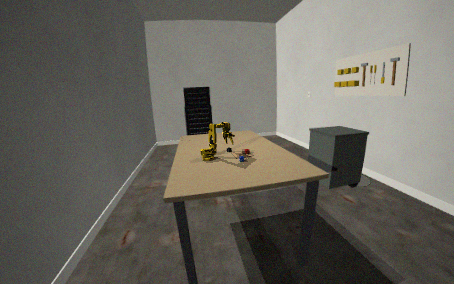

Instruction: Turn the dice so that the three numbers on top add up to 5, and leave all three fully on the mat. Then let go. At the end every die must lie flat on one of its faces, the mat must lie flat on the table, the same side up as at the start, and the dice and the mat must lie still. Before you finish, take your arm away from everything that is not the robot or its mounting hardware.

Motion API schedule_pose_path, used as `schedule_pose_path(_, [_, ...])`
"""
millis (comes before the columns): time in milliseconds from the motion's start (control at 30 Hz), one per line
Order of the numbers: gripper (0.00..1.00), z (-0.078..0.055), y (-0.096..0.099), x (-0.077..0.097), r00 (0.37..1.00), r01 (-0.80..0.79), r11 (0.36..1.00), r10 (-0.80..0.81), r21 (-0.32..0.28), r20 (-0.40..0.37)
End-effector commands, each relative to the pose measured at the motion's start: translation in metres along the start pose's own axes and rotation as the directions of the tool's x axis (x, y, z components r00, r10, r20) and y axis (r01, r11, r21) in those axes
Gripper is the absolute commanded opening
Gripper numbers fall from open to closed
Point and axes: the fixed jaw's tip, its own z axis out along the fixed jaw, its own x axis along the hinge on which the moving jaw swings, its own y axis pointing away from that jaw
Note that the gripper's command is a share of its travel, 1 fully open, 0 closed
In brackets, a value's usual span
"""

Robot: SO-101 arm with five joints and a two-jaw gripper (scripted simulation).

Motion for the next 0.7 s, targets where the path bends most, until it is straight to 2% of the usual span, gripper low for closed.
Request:
schedule_pose_path(0, [0.35,-0.0027,0.0022,-0.0027,0.999,-0.031,1.000,0.031,-0.002,0.024])
schedule_pose_path(667, [0.35,-0.0024,0.0026,-0.0032,0.997,-0.074,0.997,0.074,-0.003,0.024])
